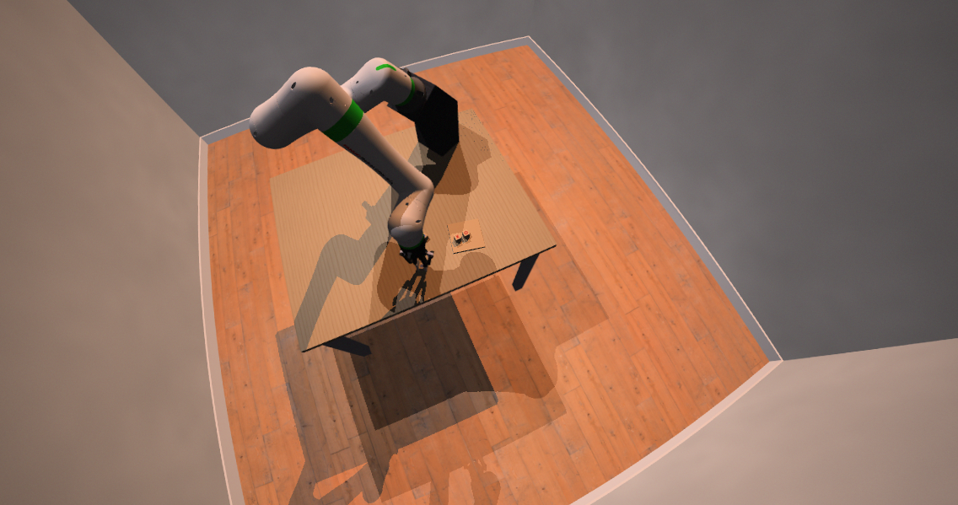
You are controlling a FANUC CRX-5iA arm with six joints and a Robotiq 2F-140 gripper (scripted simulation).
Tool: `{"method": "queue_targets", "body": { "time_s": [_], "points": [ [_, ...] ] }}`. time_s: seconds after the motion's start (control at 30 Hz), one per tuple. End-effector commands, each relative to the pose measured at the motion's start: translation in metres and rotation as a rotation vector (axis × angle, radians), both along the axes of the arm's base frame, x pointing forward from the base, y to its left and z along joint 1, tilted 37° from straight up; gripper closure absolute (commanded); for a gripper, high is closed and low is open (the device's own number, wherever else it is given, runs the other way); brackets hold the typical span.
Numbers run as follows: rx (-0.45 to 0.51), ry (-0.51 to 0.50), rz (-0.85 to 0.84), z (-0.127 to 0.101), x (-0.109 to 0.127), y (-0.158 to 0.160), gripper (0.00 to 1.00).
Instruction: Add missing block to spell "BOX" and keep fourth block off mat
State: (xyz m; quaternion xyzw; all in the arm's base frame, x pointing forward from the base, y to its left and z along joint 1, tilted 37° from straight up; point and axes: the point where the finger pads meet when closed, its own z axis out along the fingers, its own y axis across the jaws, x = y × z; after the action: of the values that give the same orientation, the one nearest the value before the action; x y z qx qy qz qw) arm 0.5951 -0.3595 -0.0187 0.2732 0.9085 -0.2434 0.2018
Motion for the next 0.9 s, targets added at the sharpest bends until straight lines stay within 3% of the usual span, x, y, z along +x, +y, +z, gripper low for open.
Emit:
{"method": "queue_targets", "body": {
  "time_s": [0.0, 0.47, 0.87],
  "points": [
    [0.0, 0.0, 0.0, 0.0, 0.0, 0.0, 0.87],
    [0.0, 0.0, 0.0, 0.003, -0.001, 0.002, 0.87],
    [0.0, 0.0, 0.0, 0.051, -0.015, 0.035, 0.87]
  ]
}}
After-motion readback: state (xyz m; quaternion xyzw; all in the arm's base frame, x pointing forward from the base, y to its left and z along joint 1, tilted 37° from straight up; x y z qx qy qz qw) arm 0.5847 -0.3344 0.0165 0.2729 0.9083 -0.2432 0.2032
